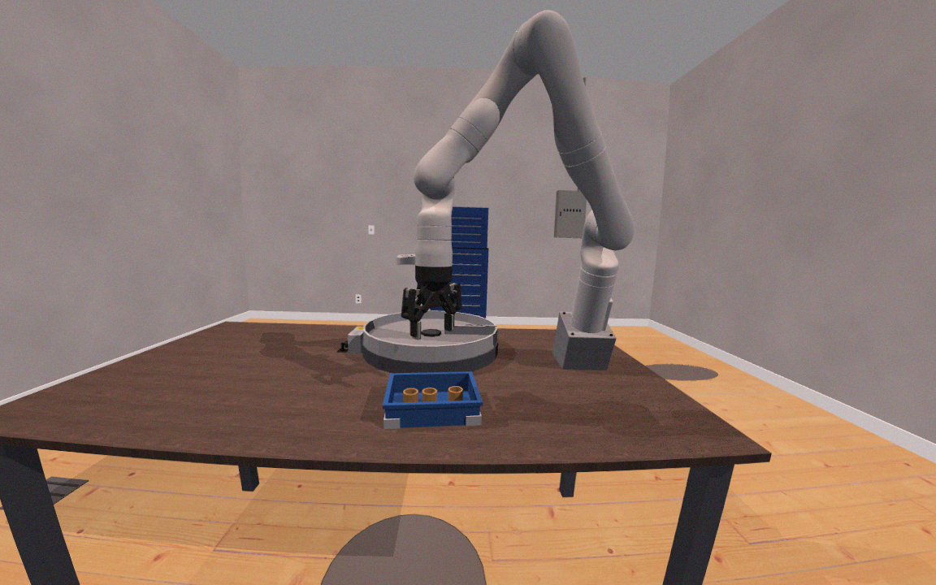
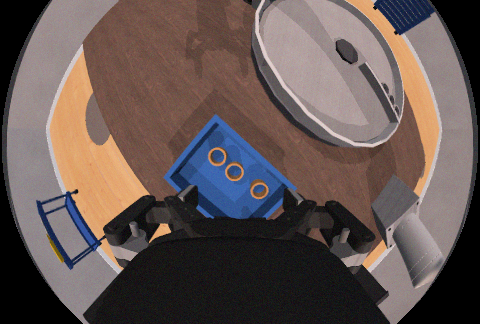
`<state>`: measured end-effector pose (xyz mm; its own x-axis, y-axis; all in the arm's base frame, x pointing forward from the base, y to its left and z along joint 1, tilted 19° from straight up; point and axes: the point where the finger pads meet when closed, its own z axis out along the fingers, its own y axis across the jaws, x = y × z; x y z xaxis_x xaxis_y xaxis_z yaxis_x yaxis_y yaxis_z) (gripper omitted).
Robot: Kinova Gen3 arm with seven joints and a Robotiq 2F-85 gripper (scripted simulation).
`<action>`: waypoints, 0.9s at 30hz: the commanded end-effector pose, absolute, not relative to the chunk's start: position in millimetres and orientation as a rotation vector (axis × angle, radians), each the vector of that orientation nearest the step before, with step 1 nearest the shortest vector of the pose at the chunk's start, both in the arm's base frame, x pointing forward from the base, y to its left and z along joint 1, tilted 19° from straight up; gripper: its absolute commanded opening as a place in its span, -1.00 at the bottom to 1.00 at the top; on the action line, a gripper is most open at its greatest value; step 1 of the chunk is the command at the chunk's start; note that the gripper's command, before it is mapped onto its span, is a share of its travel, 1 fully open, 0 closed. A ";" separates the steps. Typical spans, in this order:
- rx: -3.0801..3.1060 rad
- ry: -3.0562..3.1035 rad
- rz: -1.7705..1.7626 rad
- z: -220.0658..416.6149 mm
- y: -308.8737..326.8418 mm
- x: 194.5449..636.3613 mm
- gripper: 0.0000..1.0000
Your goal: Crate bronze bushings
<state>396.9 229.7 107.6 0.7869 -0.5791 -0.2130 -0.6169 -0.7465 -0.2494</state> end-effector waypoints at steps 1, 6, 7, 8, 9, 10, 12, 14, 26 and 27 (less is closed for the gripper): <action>-2.672 0.917 0.172 108.5 230.1 397.2 1.00; -2.651 0.981 0.183 109.0 230.1 397.2 1.00; -2.629 1.045 0.194 109.6 230.0 397.2 1.00; -2.606 1.108 0.204 110.2 230.0 397.1 1.00; -2.581 1.171 0.215 110.8 230.0 397.1 1.00; -2.555 1.233 0.225 111.4 230.0 397.1 1.00; -2.555 1.233 0.225 111.4 230.0 397.1 1.00; -2.555 1.233 0.225 111.4 230.0 397.1 1.00; -2.437 1.477 0.265 113.8 229.9 397.0 1.00; -2.404 1.537 0.275 114.4 229.8 397.0 1.00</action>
